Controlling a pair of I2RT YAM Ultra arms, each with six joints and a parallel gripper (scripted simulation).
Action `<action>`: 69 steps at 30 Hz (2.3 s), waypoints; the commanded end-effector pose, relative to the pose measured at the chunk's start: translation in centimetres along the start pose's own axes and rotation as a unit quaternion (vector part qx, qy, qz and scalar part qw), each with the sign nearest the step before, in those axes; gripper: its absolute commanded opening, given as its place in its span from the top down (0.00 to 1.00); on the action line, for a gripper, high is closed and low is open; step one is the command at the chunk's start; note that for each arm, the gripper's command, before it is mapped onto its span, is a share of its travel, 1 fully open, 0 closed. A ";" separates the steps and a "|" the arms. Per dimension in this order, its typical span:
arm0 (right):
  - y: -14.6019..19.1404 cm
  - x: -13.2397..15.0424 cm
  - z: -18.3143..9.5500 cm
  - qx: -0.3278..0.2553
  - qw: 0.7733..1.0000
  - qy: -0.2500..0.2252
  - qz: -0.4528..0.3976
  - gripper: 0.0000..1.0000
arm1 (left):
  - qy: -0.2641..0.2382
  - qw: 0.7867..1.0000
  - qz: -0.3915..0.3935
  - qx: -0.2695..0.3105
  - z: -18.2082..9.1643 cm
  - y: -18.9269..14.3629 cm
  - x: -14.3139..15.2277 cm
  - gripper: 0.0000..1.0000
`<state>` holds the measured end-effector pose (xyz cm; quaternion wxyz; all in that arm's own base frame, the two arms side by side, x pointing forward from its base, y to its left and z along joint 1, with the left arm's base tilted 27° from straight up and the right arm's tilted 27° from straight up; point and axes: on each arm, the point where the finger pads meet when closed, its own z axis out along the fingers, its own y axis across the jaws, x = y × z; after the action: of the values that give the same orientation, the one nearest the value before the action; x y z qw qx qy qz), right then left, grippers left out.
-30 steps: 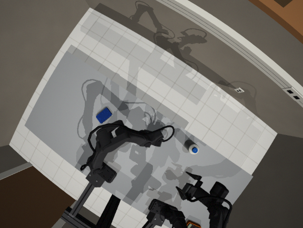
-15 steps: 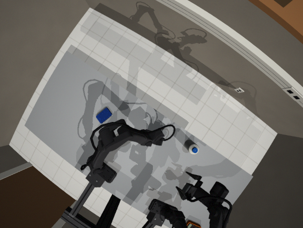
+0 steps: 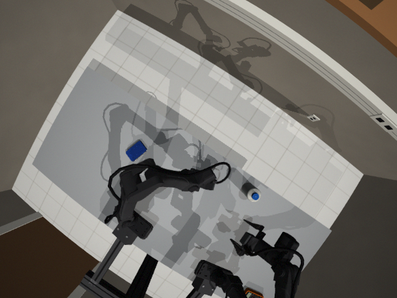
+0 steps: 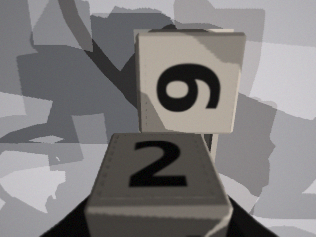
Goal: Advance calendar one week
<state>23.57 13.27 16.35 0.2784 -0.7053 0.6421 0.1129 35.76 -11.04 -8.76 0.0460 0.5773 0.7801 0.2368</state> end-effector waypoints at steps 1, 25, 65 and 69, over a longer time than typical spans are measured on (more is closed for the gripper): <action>-2.2 -1.8 0.1 0.025 0.999 -0.026 0.007 0.00 | -0.007 1.000 0.004 0.006 -1.2 -0.1 -0.2 0.60; -7.4 -2.7 3.8 0.028 0.995 -0.048 0.078 0.00 | 0.018 0.999 -0.033 0.033 -1.2 1.0 5.1 0.60; -12.7 -3.1 6.9 0.070 0.986 -0.052 0.143 0.00 | 0.018 0.995 -0.090 0.025 3.9 11.9 4.2 0.60; -12.7 -3.1 6.9 0.070 0.986 -0.052 0.143 0.00 | 0.016 0.995 -0.095 0.021 4.8 13.3 4.7 0.60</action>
<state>36.05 18.78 13.61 0.3152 -0.5713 0.7423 0.1526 46.76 -2.55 -5.96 0.0486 0.4880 0.8395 0.2340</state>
